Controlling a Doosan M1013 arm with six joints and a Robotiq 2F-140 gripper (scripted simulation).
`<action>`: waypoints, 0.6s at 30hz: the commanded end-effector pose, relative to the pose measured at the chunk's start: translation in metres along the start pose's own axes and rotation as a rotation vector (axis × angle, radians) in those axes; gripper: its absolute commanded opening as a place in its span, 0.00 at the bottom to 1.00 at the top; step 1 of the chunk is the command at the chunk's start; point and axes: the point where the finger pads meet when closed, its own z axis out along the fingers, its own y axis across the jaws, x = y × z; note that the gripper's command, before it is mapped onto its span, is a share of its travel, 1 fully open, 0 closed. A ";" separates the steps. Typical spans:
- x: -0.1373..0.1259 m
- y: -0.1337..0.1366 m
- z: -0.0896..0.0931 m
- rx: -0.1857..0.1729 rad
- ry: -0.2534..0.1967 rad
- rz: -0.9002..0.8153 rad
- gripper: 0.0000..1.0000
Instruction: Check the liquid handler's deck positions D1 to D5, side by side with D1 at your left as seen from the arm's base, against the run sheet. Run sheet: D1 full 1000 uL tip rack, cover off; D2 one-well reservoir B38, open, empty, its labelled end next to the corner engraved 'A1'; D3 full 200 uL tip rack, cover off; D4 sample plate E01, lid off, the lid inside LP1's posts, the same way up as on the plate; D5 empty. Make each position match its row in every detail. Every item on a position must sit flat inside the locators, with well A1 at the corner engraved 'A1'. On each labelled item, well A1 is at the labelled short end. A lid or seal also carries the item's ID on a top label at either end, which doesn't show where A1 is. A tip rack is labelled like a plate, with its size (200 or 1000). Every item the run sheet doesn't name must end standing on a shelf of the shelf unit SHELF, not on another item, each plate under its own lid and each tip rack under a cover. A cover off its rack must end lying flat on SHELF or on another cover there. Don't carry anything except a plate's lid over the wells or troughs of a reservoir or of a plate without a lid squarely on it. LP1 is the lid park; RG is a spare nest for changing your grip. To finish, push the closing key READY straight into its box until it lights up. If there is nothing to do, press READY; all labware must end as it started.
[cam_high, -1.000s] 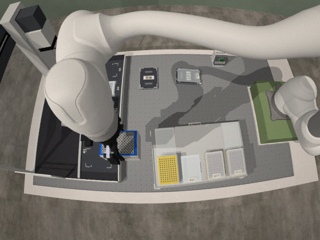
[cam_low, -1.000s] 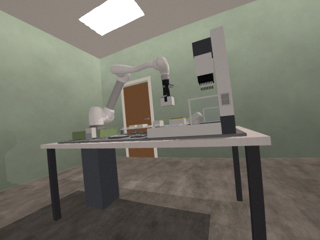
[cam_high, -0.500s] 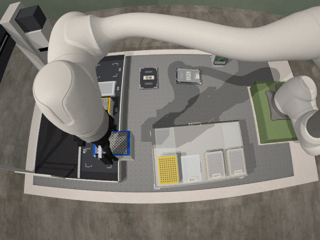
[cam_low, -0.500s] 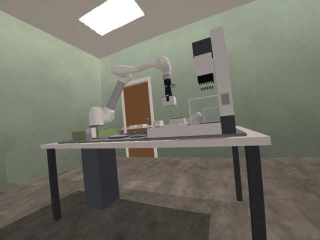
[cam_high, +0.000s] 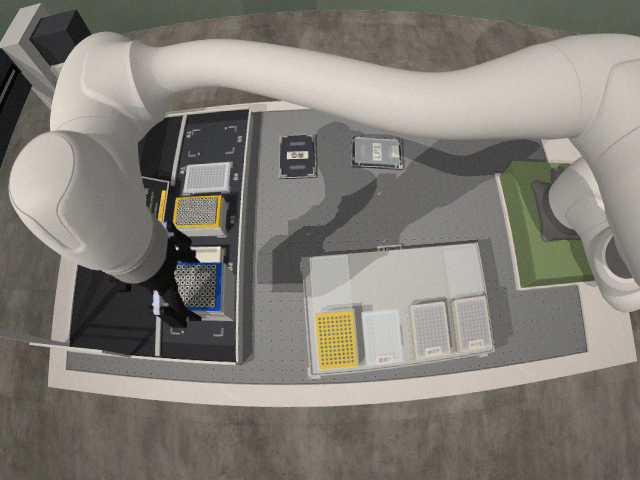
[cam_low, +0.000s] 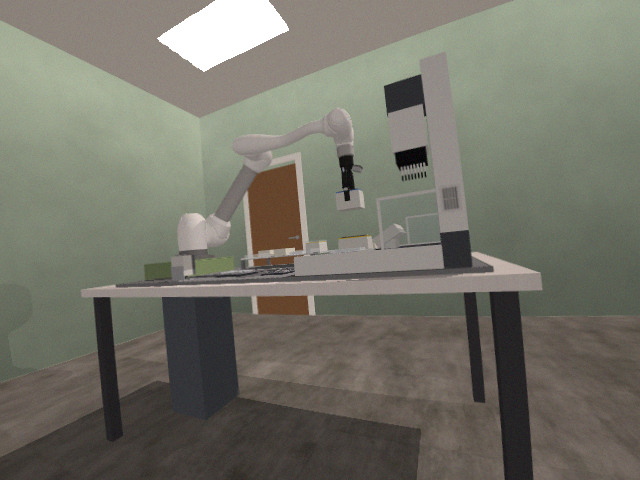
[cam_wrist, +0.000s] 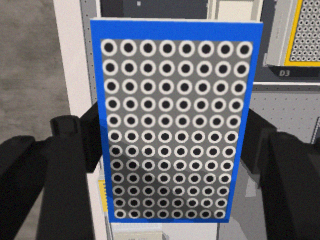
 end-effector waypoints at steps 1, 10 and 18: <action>0.013 0.000 -0.002 0.000 0.001 0.000 0.10; 0.053 -0.001 -0.002 0.000 0.001 0.000 0.10; 0.081 -0.001 -0.002 0.000 0.001 0.000 0.10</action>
